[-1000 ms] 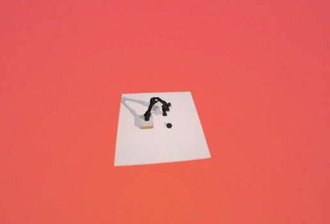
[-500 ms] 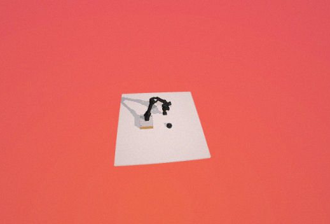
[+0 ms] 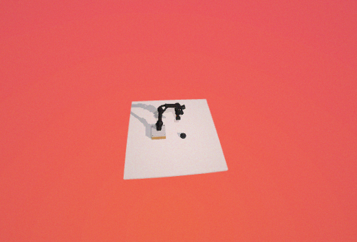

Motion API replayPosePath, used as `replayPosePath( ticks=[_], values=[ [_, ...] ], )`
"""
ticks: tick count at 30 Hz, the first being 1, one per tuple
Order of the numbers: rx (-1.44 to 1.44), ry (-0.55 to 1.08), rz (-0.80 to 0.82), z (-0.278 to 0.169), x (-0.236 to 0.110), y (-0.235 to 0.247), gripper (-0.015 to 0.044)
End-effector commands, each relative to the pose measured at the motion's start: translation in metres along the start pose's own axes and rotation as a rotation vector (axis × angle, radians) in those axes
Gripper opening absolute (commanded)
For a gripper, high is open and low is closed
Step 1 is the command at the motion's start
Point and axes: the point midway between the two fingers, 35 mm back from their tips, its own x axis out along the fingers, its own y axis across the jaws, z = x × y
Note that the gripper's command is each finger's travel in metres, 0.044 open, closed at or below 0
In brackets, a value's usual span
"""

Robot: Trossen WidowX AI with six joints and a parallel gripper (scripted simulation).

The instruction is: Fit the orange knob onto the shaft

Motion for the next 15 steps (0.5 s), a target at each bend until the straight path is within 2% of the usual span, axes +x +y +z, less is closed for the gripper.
replayPosePath(
  ticks=[1, 15],
  values=[
    [-0.004, 0.006, -0.001, -0.001, -0.004, -0.003, 0.0],
    [0.018, 0.001, -0.014, 0.02, 0.004, -0.036, 0.0]
  ],
)
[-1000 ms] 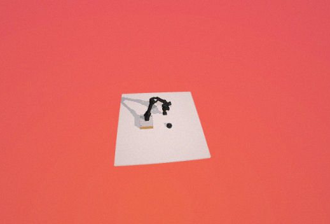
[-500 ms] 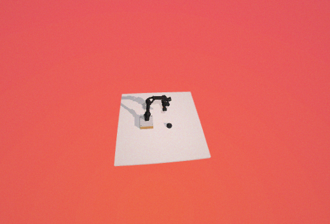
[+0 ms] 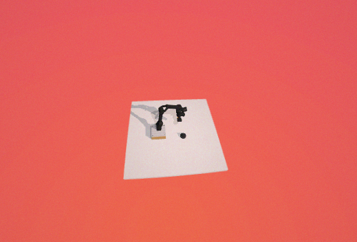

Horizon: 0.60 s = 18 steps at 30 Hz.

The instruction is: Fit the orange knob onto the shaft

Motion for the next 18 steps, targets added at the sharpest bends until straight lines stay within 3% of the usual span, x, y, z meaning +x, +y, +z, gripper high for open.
replayPosePath(
  ticks=[1, 18],
  values=[
    [0.008, -0.005, -0.01, 0.006, 0.002, -0.01, 0.0],
    [0.009, -0.005, -0.016, 0.029, 0.013, -0.055, 0.0]
  ],
)
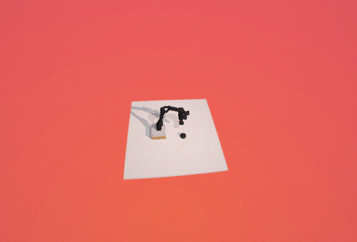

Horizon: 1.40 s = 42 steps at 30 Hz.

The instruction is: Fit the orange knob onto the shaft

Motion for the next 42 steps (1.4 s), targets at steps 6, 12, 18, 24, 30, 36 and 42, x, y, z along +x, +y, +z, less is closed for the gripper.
replayPosePath(
  ticks=[6, 12, 18, 24, 30, 36, 42],
  values=[
    [-0.009, -0.006, -0.003, 0.012, 0.005, -0.024, 0.0],
    [-0.013, -0.006, -0.003, 0.018, 0.009, -0.041, 0.0],
    [-0.016, -0.005, -0.002, 0.023, 0.014, -0.059, 0.0],
    [-0.02, -0.005, -0.002, 0.027, 0.018, -0.077, 0.0],
    [-0.024, -0.005, -0.001, 0.03, 0.023, -0.096, 0.0],
    [-0.027, -0.005, -0.001, 0.032, 0.028, -0.115, 0.0],
    [-0.03, -0.005, 0.0, 0.033, 0.032, -0.132, 0.0]
  ],
)
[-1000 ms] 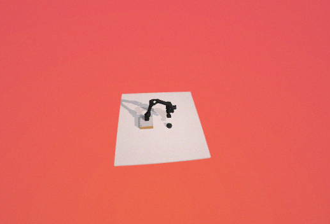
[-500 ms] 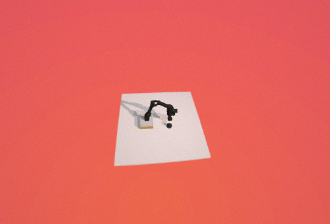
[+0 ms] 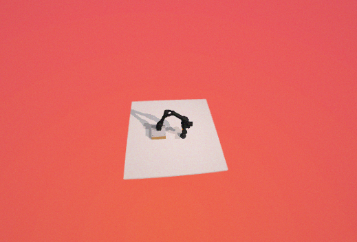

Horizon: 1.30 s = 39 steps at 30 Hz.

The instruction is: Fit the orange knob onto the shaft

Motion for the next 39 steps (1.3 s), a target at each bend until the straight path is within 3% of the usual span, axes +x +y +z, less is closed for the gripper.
replayPosePath(
  ticks=[1, 16, 39],
  values=[
    [-0.006, -0.005, -0.004, 0.002, 0.002, -0.012, 0.0],
    [-0.008, -0.005, -0.004, 0.001, 0.029, -0.019, 0.0],
    [-0.004, -0.005, -0.004, 0.002, 0.029, -0.019, 0.0]
  ],
)
